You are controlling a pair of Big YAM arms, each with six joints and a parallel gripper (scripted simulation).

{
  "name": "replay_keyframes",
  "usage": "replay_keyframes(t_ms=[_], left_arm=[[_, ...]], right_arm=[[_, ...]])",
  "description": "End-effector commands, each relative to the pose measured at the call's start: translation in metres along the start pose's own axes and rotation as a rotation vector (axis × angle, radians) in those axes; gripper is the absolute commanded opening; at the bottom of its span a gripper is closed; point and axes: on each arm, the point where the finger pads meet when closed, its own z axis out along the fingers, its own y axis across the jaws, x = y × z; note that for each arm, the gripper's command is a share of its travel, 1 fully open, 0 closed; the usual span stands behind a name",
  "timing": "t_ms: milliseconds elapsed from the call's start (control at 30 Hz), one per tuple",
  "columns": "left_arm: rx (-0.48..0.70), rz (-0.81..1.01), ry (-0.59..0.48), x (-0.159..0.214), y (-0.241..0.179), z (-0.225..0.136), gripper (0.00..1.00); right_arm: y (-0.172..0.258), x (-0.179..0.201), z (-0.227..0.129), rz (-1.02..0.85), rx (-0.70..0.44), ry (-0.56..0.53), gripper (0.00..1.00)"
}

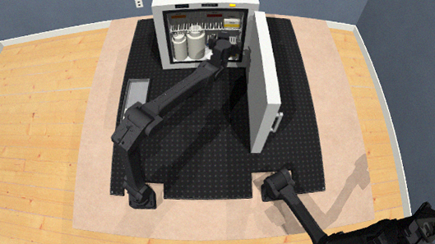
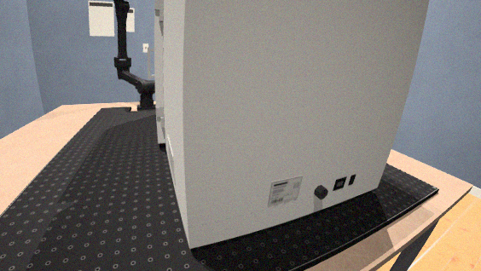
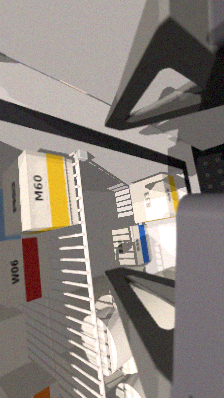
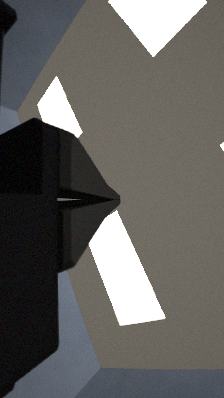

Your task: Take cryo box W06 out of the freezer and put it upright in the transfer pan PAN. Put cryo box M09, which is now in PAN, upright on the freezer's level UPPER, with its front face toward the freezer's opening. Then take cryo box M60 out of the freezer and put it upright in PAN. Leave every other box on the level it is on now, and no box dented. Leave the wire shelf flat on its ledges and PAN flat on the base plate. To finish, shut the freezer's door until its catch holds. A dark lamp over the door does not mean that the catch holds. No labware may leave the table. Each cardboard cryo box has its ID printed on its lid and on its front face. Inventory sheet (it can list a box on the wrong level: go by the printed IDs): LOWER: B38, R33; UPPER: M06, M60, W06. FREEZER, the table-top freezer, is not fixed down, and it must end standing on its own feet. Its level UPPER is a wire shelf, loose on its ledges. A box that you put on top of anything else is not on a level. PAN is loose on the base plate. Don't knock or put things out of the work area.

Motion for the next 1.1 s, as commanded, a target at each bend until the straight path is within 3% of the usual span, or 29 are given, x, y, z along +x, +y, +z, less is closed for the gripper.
replay_keyframes(t_ms=[0, 667, 700, 733, 1067], left_arm=[[-0.006, 0.006, -0.023, -0.02, 0.002, 0.018, 1.0], [-0.006, 0.006, -0.024, -0.02, 0.002, 0.045, 1.0], [0.003, 0.017, -0.002, -0.005, -0.004, 0.042, 1.0], [0.002, 0.007, -0.024, -0.02, -0.004, 0.046, 1.0], [-0.007, 0.007, -0.024, -0.021, 0.003, 0.064, 1.0]], right_arm=[[0.0, 0.014, 0.003, -0.011, -0.003, 0.031, 0.0], [0.0, 0.014, 0.003, -0.011, -0.003, 0.031, 0.0], [0.0, 0.014, 0.003, -0.011, -0.003, 0.031, 0.0], [0.0, 0.014, 0.003, -0.011, -0.003, 0.031, 0.0], [0.0, 0.014, 0.003, -0.011, -0.003, 0.031, 0.0]])
